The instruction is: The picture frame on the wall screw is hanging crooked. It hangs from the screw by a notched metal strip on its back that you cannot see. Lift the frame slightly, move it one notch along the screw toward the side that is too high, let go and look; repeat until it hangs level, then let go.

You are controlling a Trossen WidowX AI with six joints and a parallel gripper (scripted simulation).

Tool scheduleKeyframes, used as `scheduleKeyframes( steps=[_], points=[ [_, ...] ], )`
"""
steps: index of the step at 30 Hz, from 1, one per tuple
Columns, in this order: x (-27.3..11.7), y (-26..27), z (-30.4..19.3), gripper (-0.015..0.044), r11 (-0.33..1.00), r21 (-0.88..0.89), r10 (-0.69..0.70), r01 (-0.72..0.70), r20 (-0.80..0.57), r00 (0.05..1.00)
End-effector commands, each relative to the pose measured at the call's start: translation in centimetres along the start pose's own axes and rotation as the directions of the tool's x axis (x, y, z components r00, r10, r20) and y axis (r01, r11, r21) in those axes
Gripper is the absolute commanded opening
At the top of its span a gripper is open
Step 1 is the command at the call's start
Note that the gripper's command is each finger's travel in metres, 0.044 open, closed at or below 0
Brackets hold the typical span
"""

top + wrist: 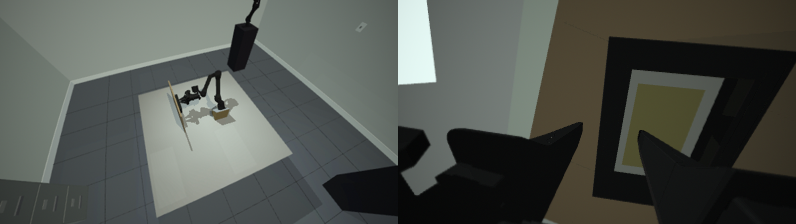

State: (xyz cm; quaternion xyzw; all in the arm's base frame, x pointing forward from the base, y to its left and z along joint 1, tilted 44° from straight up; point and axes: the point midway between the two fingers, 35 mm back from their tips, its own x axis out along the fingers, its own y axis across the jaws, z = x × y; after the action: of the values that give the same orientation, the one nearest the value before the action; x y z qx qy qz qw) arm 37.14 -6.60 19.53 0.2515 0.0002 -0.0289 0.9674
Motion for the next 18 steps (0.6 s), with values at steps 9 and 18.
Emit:
scheduleKeyframes(
  steps=[9,18],
  points=[
    [1.06,-0.05,-0.19,0.026,1.0,0.003,-0.001,0.001,-0.001,1.0],
    [1.06,-0.05,-0.19,0.026,1.0,0.003,-0.001,0.001,-0.001,1.0]
  ],
)
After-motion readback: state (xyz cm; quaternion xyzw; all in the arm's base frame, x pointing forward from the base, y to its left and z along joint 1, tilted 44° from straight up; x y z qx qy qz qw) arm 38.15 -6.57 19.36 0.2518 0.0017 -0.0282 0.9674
